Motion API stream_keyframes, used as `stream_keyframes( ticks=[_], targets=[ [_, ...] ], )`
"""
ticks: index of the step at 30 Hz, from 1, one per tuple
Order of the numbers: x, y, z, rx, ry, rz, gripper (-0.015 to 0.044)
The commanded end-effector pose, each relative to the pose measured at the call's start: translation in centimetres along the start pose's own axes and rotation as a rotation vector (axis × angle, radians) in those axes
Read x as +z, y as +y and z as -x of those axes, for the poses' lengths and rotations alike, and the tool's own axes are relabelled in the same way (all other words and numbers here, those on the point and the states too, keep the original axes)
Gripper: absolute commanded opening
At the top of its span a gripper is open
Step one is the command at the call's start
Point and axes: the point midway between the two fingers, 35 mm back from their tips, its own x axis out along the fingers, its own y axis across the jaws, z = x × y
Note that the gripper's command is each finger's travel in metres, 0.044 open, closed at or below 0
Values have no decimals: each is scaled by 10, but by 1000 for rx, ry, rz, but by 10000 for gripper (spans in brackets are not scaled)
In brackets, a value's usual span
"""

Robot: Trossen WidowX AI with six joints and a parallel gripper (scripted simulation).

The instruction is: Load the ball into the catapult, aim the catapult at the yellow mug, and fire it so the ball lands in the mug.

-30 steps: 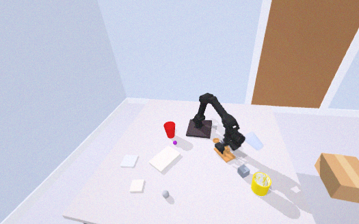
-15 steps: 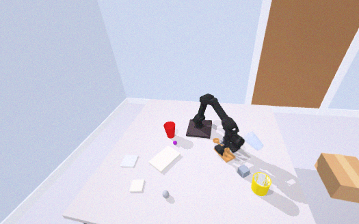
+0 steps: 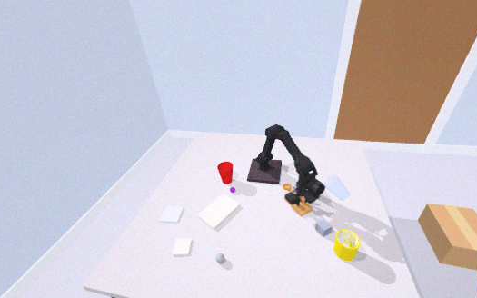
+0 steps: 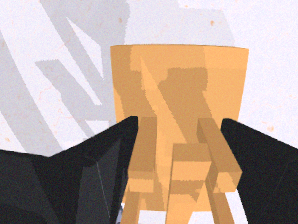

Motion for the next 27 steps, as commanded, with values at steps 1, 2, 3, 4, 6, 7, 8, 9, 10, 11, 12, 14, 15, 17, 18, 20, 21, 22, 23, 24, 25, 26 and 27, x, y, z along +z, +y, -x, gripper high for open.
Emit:
stream_keyframes(
  ticks=[1, 2, 3, 4, 6, 7, 8, 9, 10, 11, 12, 14, 15, 17, 18, 20, 21, 22, 23, 24, 25, 26, 27],
  targets=[
    [0, 0, 0, 1, -1, 0, 92],
    [0, 0, 3, 1, -1, 0, 65],
    [1, 0, 11, 1, -1, 0, 39],
    [1, 0, 25, 1, 0, 0, 13],
    [1, 0, 47, 0, 0, 0, 0],
    [0, 0, 50, 0, 0, 0, 0],
    [0, 0, 50, 0, 0, 0, 0],
    [0, 0, 50, 0, 0, 0, 0],
    [0, 0, 50, 0, 0, 0, 0],
    [1, 0, 49, 0, 2, 1, 0],
    [1, 0, 48, 0, 2, 1, 0],
    [1, 0, 47, 0, 2, 2, 0],
    [1, -1, 45, 0, 2, 2, 0],
    [1, -1, 42, 0, 2, 2, 0],
    [1, -1, 40, 0, 2, 2, 0],
    [2, -1, 37, 0, 2, 2, 0],
    [2, -1, 35, 0, 2, 2, 0],
    [2, -1, 34, -1, 2, 2, 0],
    [2, -1, 32, -1, 2, 2, 0],
    [2, -1, 30, -1, 2, 2, 0],
    [2, -1, 29, -1, 2, 2, 0],
    [2, -1, 27, -1, 2, 2, 0],
    [2, -1, 25, -1, 2, 2, 0]
  ],
)
